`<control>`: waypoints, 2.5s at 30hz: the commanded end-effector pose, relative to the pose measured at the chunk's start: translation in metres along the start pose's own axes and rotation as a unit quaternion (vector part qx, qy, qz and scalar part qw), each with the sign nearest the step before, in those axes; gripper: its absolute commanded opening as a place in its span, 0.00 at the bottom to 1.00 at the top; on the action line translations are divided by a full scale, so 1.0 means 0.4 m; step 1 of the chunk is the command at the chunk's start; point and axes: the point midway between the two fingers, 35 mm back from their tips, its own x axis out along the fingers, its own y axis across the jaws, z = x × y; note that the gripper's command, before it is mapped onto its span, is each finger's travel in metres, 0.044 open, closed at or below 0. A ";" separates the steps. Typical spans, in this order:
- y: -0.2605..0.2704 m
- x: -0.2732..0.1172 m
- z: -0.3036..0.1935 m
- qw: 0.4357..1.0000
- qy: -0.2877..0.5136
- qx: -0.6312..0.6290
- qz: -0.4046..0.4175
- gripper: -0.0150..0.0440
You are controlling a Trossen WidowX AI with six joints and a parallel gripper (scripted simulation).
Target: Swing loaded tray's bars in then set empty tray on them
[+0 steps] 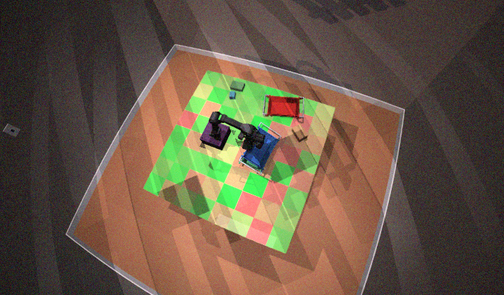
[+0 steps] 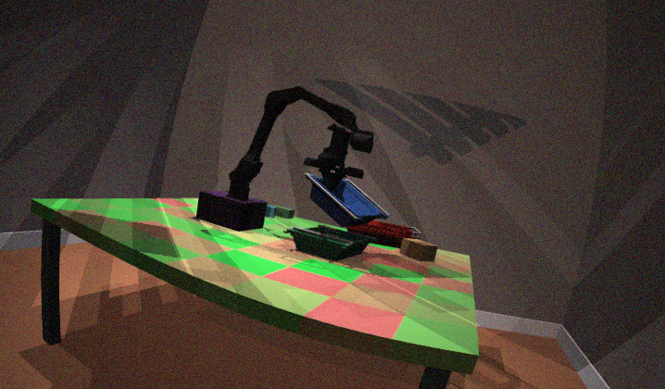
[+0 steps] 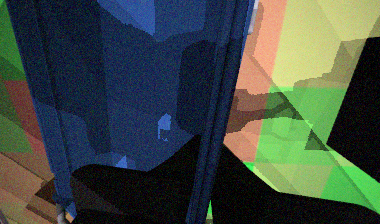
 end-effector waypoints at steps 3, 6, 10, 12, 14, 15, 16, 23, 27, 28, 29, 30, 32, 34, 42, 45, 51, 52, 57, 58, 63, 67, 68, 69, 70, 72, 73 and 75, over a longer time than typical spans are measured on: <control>0.006 -0.018 0.001 1.000 -0.001 0.002 0.015 0.25; 0.007 -0.018 0.002 1.000 -0.001 0.002 0.015 0.25; 0.009 -0.018 0.003 1.000 -0.001 0.002 0.015 0.25; 0.009 -0.018 0.003 1.000 -0.001 0.002 0.015 0.25; 0.009 -0.018 0.003 1.000 -0.001 0.002 0.015 0.25; 0.009 -0.018 0.003 1.000 -0.001 0.002 0.015 0.25; 0.009 -0.018 0.003 1.000 -0.001 0.002 0.015 0.25; 0.009 -0.016 0.003 1.000 -0.001 0.002 0.015 0.25; 0.009 -0.004 0.003 1.000 -0.001 0.002 0.015 0.25; 0.010 0.000 0.002 1.000 -0.001 0.002 0.015 0.25; 0.010 0.005 0.002 1.000 -0.001 0.002 0.015 0.25; 0.010 0.009 0.002 1.000 -0.001 0.002 0.015 0.25; 0.010 0.018 0.002 1.000 -0.001 0.002 0.015 0.25; 0.010 0.026 0.002 1.000 -0.001 0.002 0.015 0.25; 0.008 0.059 0.002 1.000 -0.001 0.002 0.015 0.25; 0.007 0.070 0.002 1.000 -0.001 0.002 0.015 0.25; 0.002 0.093 0.001 1.000 -0.001 0.002 0.015 0.25; 0.002 0.096 0.001 1.000 -0.001 0.002 0.015 0.25; -0.004 0.102 0.001 1.000 -0.001 0.002 0.015 0.25; -0.006 0.103 0.001 1.000 -0.001 0.002 0.015 0.25; -0.014 0.110 0.001 1.000 -0.001 0.002 0.015 0.25; -0.021 0.118 0.001 1.000 -0.001 0.002 0.015 0.25; -0.023 0.121 0.001 1.000 -0.001 0.002 0.015 0.25; -0.026 0.124 0.001 1.000 -0.001 0.002 0.014 0.25; -0.028 0.127 0.001 1.000 -0.001 0.002 0.014 0.25; -0.031 0.131 0.001 1.000 -0.001 0.002 0.014 0.25; -0.032 0.132 0.001 1.000 -0.001 0.002 0.014 0.25; -0.033 0.134 0.001 1.000 -0.001 0.002 0.014 0.25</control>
